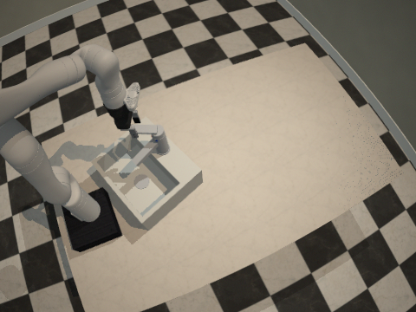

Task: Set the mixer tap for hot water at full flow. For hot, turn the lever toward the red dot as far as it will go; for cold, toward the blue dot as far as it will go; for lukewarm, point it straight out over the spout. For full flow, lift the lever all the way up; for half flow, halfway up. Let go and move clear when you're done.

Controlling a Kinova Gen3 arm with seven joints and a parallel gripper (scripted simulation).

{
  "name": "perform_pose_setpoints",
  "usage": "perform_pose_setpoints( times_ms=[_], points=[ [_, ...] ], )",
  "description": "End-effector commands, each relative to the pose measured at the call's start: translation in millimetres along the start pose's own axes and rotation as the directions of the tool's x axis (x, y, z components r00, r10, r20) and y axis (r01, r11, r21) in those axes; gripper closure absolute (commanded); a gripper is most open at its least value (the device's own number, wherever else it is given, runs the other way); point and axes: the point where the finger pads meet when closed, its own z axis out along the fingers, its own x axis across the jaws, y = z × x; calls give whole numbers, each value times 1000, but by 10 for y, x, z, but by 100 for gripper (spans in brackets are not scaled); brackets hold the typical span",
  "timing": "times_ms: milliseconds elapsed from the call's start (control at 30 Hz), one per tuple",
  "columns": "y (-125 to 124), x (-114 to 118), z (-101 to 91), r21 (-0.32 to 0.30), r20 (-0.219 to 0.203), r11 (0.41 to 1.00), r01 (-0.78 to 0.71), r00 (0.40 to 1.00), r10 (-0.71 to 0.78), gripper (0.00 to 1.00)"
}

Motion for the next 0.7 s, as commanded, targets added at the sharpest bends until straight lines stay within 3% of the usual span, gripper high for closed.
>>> perform_pose_setpoints(
  times_ms=[0,667],
  points=[
    [4,1,18,-2,-1,1000,1,1000,-1,0],
    [4,1,135,-2,-1,1000,1,1000,-1,0]
  ],
)
